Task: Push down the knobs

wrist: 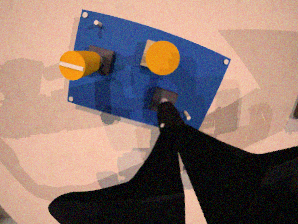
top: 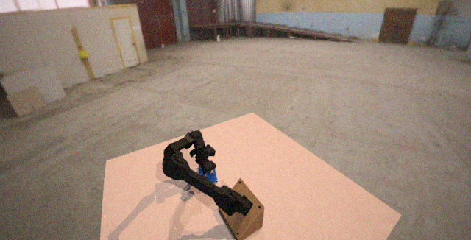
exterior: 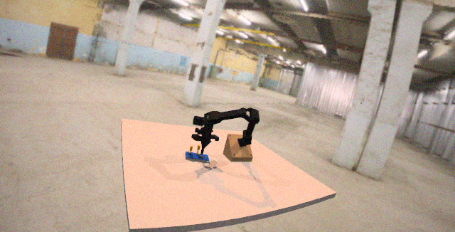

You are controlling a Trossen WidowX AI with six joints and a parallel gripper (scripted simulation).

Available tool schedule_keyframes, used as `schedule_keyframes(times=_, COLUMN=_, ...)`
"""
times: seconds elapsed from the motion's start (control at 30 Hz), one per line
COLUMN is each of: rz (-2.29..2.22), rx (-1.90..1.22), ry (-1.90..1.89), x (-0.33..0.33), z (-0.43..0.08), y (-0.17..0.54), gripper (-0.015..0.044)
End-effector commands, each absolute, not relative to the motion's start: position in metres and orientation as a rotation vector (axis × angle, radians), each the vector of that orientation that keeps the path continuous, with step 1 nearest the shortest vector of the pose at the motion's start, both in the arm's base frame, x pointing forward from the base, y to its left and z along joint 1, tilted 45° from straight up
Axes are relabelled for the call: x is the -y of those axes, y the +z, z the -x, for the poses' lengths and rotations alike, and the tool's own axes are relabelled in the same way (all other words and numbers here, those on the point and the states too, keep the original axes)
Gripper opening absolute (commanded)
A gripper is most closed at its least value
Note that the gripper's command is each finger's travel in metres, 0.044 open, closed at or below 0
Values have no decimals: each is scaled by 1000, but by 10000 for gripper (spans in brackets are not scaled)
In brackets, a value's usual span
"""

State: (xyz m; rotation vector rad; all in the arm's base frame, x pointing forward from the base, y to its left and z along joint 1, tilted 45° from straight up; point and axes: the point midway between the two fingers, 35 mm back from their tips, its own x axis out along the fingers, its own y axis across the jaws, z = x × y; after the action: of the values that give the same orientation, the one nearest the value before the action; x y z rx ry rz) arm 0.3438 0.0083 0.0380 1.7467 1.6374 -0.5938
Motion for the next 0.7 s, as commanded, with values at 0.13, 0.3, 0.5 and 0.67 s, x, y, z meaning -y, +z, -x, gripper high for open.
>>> schedule_keyframes(times=0.13, rz=-1727, rx=-1660, ry=-576, x=-19, z=-347, y=30, gripper=0)
schedule_keyframes(times=0.3, rz=-1727, rx=-1660, ry=-576, x=-21, z=-347, y=29, gripper=0)
schedule_keyframes(times=0.5, rz=-1727, rx=-1660, ry=-576, x=-21, z=-347, y=28, gripper=0)
schedule_keyframes(times=0.67, rz=-1727, rx=-1660, ry=-576, x=-21, z=-347, y=28, gripper=0)
